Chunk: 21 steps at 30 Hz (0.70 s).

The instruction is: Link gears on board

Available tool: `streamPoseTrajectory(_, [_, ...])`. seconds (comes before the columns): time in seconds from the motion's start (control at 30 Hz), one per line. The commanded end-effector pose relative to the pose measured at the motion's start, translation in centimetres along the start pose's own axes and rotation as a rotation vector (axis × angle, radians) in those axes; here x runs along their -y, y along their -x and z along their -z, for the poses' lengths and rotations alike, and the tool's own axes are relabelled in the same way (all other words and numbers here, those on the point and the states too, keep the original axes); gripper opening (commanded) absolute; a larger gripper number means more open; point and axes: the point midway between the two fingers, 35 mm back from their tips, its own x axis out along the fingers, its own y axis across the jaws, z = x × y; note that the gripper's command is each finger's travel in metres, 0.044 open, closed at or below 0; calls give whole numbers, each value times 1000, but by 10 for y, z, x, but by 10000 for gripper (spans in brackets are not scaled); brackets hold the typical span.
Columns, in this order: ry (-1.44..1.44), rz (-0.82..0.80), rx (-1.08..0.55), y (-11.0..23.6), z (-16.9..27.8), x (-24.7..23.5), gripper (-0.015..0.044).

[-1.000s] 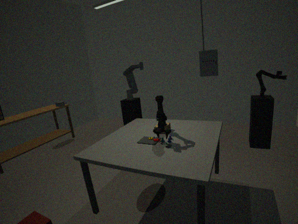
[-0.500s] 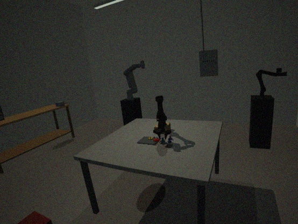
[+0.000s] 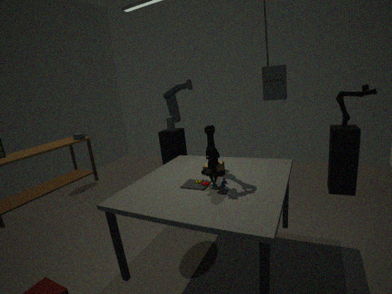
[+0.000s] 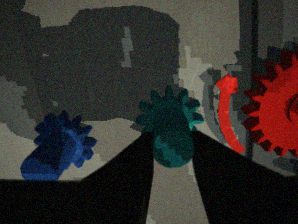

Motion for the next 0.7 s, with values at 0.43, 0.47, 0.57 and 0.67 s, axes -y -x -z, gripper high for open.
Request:
streamPoseTrajectory(0.43, [-3,4,3,35,-7,-1,0])
streamPoseTrajectory(0.47, [-3,4,4,38,-7,-1,0])
streamPoseTrajectory(0.57, [-3,4,4,47,-8,-1,0])
streamPoseTrajectory(0.67, [-3,3,4,56,-9,-1,0])
